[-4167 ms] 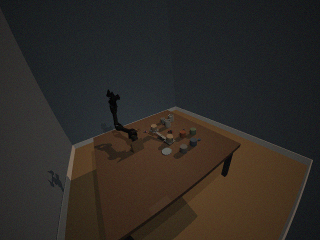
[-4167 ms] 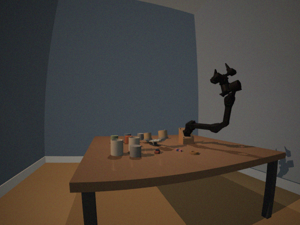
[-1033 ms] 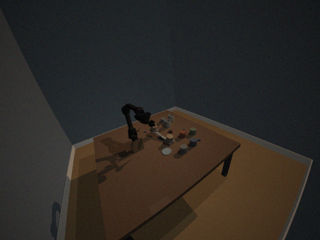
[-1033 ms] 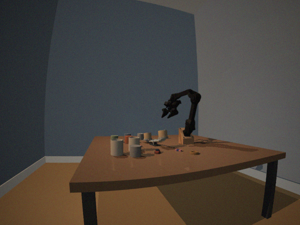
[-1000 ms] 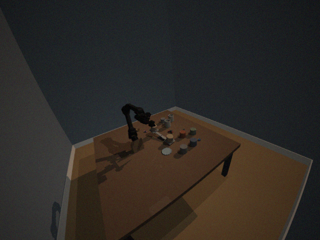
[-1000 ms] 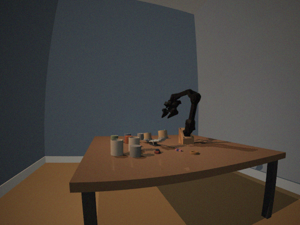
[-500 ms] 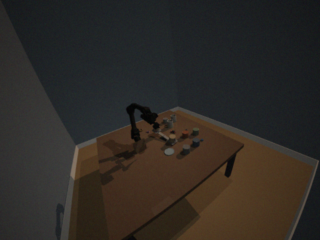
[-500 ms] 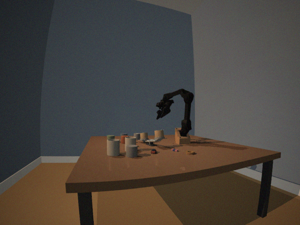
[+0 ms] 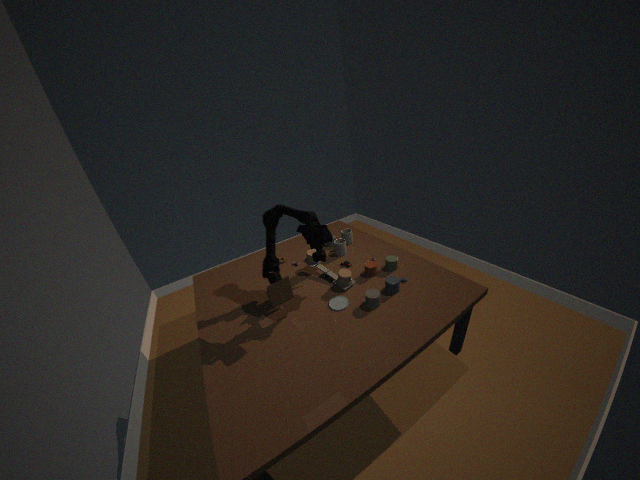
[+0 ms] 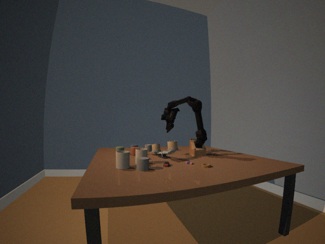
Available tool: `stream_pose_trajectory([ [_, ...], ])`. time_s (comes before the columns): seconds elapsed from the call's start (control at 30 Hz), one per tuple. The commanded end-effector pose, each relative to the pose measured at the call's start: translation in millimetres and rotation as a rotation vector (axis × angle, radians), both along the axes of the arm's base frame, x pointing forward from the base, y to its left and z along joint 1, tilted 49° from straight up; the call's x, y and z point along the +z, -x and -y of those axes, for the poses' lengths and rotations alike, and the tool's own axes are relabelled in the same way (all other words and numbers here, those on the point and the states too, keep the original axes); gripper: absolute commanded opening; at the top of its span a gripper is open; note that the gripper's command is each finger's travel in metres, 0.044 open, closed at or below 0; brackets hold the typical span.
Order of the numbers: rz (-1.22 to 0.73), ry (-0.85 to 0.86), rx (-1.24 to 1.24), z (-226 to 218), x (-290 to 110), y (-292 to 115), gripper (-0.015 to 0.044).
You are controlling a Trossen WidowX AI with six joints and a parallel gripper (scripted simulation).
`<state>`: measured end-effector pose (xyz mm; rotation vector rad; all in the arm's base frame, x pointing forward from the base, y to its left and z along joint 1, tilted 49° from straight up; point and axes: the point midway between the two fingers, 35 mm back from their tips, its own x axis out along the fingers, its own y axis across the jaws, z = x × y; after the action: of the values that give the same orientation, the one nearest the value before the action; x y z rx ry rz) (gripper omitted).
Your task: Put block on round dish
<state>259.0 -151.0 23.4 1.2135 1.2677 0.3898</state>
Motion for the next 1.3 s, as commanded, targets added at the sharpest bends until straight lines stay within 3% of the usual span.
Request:
stream_pose_trajectory([
  [0.0, -0.122, -0.018, -0.01, 0, -12, -10, 0.044],
  [0.87, -0.929, 0.026, -0.24, -28, -95, -83, 0.044],
  [1.27, -0.947, 0.03, -0.249, -40, -107, -84, 0.044],
])
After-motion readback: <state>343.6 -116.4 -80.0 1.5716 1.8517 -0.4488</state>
